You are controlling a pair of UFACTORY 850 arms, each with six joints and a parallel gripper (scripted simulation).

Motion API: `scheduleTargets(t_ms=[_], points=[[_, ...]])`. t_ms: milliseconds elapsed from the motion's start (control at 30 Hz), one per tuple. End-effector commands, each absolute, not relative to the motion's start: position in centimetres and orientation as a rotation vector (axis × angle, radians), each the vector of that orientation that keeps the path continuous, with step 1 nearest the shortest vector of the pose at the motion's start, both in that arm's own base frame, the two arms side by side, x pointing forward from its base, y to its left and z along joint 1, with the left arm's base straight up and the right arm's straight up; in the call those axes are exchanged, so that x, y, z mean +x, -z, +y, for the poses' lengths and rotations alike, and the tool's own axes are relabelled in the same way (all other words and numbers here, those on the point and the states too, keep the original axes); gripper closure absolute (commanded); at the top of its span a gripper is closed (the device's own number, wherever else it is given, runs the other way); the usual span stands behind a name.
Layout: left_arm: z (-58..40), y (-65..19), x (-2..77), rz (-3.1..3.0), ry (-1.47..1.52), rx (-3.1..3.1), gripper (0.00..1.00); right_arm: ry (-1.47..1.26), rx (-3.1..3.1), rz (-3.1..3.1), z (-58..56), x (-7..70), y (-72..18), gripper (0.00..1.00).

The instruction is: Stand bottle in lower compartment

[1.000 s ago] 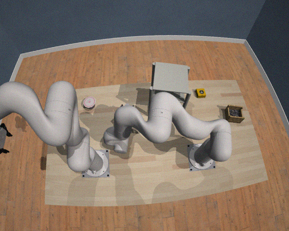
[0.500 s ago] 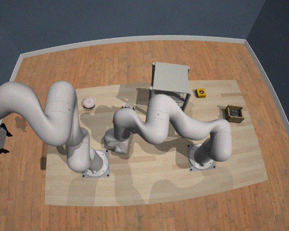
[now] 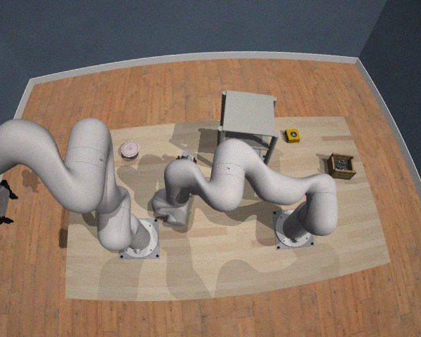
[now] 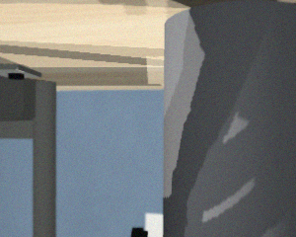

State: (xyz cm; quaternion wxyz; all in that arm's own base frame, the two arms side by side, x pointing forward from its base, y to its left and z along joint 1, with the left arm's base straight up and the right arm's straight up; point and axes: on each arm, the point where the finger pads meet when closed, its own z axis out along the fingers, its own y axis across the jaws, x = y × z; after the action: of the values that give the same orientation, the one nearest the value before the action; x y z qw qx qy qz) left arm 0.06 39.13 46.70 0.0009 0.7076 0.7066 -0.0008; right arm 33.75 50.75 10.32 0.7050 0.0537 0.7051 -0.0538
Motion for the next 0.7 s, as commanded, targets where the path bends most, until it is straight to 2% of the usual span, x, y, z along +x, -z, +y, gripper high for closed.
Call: scheduleTargets(t_ms=[0,667], points=[[39.18,-46.80,0.06,2.220,0.000,2.223,0.00,0.118,0.121,1.567,50.82,33.76,-10.23,0.21],[39.18,-46.80,0.06,2.220,0.000,2.223,0.00,0.118,0.121,1.567,50.82,33.76,-10.06,0.21]])
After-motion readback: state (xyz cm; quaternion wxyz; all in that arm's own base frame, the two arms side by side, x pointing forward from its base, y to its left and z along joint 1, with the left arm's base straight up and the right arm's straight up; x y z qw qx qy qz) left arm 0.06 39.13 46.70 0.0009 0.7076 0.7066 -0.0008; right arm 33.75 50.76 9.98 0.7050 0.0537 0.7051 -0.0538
